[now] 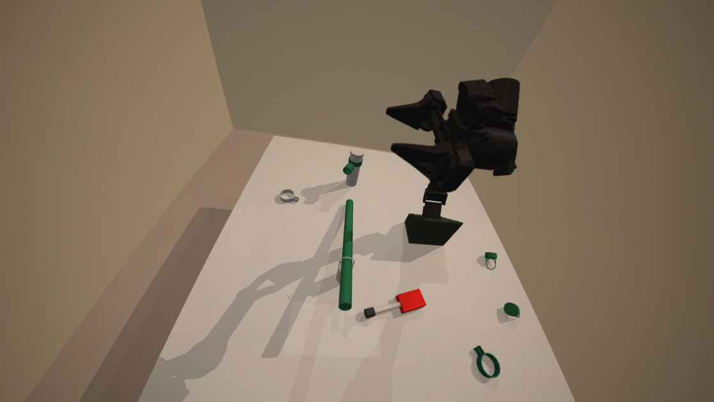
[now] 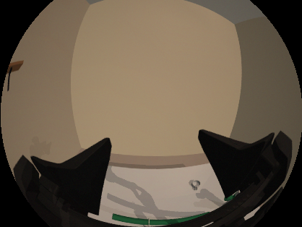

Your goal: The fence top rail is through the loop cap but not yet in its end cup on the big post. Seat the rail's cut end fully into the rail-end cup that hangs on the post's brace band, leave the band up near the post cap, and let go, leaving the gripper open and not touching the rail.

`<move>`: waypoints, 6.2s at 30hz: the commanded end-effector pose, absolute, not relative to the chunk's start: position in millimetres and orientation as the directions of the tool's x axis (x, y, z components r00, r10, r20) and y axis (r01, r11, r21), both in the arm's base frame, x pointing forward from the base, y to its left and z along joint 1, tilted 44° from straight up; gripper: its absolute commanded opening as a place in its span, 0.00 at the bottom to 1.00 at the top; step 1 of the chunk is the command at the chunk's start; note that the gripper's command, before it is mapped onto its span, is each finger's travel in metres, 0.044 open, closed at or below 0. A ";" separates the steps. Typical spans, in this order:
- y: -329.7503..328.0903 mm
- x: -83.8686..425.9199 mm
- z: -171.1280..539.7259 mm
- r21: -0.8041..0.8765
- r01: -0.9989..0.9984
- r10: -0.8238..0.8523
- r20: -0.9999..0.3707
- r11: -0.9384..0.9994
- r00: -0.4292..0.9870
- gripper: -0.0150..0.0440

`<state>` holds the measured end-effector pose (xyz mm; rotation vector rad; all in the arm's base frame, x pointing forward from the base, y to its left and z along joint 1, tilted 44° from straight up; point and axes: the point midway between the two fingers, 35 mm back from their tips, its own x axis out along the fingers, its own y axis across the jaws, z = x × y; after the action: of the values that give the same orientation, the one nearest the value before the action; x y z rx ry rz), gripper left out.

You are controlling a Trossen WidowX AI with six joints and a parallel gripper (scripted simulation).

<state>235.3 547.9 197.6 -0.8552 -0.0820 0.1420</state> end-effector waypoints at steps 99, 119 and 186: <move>-41.4 344.6 206.3 -0.628 -0.750 -0.670 -0.469 -0.205 0.575 1.00; -59.5 363.1 192.6 -0.629 -0.751 -0.670 -0.471 -0.201 0.574 1.00; -86.9 369.4 171.0 -0.535 -0.785 -0.611 -0.519 -0.313 0.598 0.25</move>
<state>371.4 -87.3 172.6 -2.0202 1.1104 0.2511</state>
